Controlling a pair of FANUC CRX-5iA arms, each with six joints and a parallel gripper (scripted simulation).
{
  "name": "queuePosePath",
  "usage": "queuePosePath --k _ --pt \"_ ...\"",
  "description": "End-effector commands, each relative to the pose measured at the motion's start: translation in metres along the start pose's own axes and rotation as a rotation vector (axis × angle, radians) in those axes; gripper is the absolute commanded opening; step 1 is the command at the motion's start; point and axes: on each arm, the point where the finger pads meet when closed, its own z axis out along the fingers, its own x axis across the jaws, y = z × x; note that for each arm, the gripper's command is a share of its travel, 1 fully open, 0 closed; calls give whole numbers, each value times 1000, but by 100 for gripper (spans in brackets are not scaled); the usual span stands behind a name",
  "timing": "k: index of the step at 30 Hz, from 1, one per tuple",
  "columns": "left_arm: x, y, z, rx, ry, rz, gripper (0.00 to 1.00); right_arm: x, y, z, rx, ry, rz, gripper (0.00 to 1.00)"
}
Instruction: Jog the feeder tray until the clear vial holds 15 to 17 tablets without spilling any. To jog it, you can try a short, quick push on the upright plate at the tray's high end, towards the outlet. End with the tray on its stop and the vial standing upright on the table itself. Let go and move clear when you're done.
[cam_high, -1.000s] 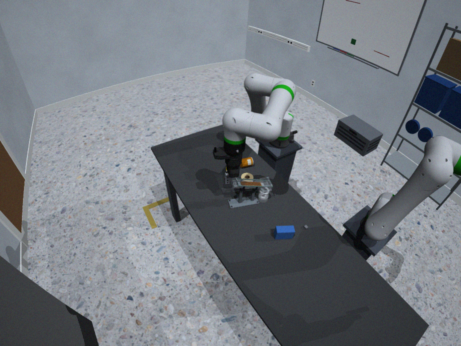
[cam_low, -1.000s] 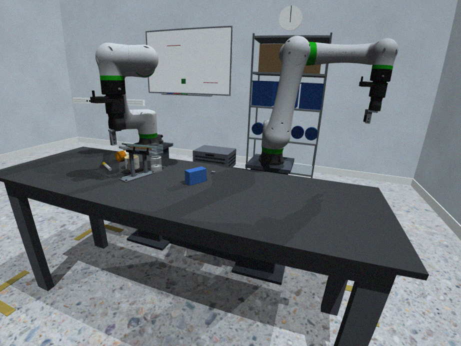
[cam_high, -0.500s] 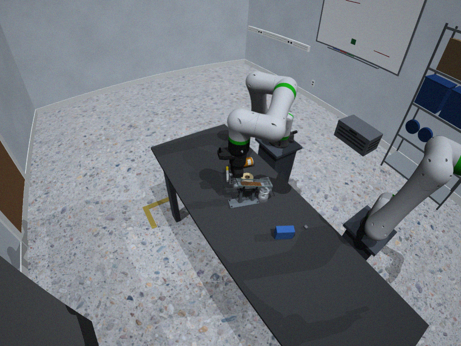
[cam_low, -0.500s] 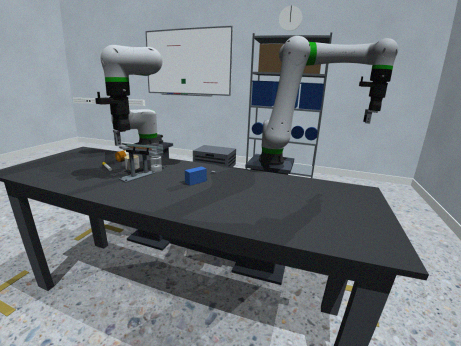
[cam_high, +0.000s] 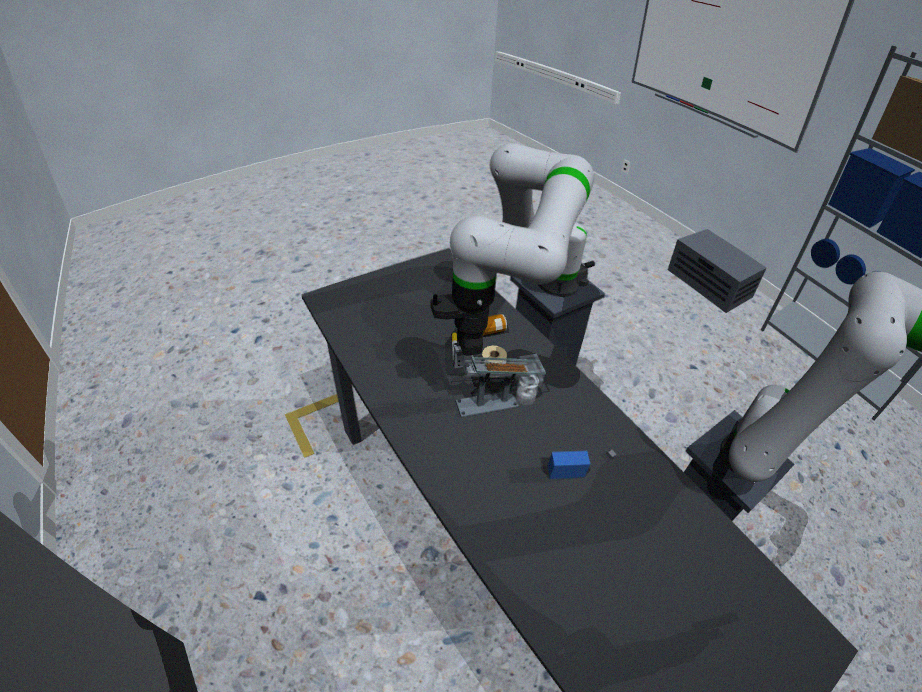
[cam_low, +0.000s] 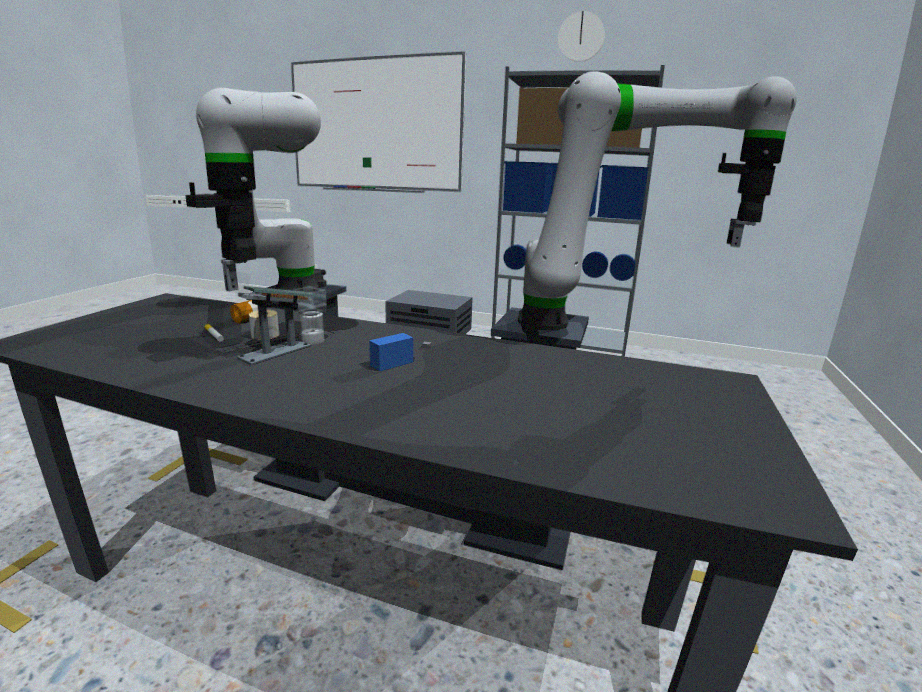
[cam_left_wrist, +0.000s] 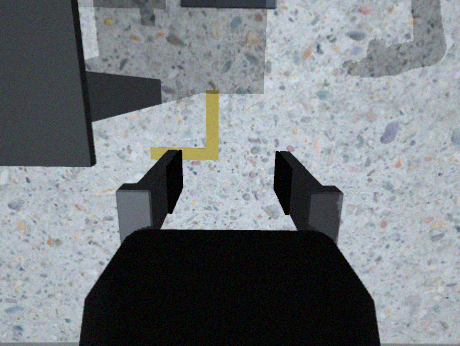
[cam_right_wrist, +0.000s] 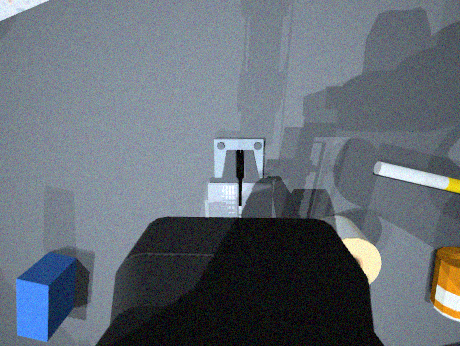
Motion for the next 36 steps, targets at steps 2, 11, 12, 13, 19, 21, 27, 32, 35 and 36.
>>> queuePosePath --k 2,11,12,13,19,21,27,32,35,36 --pt "0 0 -1 -2 0 0 100 -1 -11 -5 0 0 -1 0" --pt "0 0 -1 -2 0 0 100 -1 -11 -5 0 0 -1 0" --pt "0 0 -1 -2 0 0 100 -1 -11 -5 0 0 -1 0" --pt "0 0 -1 -2 0 0 100 -1 -11 -5 0 0 -1 0" --pt "0 0 -1 -2 0 0 100 -1 -10 -5 0 0 -1 0" --pt "0 0 -1 -2 0 0 100 -1 -8 -4 0 0 -1 0" --pt "0 0 -1 -2 0 0 100 -1 2 -1 0 0 -1 0" --pt "0 0 -1 -2 0 0 100 -1 13 1 0 0 -1 0" --pt "0 0 -1 -2 0 0 100 -1 17 3 0 0 -1 0" --pt "0 0 -1 -2 0 0 100 -1 19 3 0 0 -1 0"
